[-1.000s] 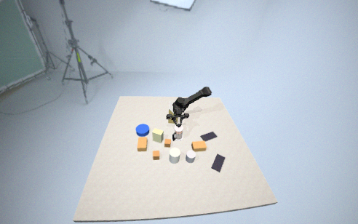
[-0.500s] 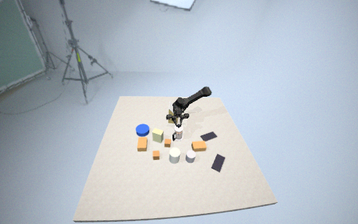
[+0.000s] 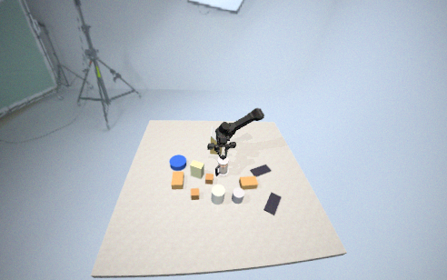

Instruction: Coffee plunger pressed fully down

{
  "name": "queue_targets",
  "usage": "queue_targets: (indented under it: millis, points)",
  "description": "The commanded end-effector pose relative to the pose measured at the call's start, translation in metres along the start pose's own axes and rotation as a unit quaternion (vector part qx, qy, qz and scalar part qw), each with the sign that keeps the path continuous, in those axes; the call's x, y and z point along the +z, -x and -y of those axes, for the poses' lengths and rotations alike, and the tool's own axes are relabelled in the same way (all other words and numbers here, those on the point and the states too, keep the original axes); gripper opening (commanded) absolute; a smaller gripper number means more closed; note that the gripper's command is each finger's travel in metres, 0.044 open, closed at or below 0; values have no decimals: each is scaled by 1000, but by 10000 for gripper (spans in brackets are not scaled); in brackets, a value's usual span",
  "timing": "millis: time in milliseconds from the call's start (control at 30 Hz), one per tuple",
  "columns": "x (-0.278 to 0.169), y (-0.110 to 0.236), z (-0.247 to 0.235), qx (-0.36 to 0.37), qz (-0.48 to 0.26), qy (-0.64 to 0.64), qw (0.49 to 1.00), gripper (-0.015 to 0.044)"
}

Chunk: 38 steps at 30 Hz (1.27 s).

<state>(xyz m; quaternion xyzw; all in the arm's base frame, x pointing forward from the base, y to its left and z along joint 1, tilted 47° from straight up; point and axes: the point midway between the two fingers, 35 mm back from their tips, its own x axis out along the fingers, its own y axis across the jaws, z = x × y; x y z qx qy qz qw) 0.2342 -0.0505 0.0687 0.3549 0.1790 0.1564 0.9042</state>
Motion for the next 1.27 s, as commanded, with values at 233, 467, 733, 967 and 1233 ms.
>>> queue_targets:
  millis: [233,467,733,967,1233]
  points:
    - [0,0,0,0,0,0,1000,413]
    - [8,0,1,-2,5,4,1000,440]
    - [32,10,21,-41,15,-13,999,440]
    - [33,29,21,-34,-19,-9,999,440]
    - [57,58,-7,-9,-5,24,1000,440]
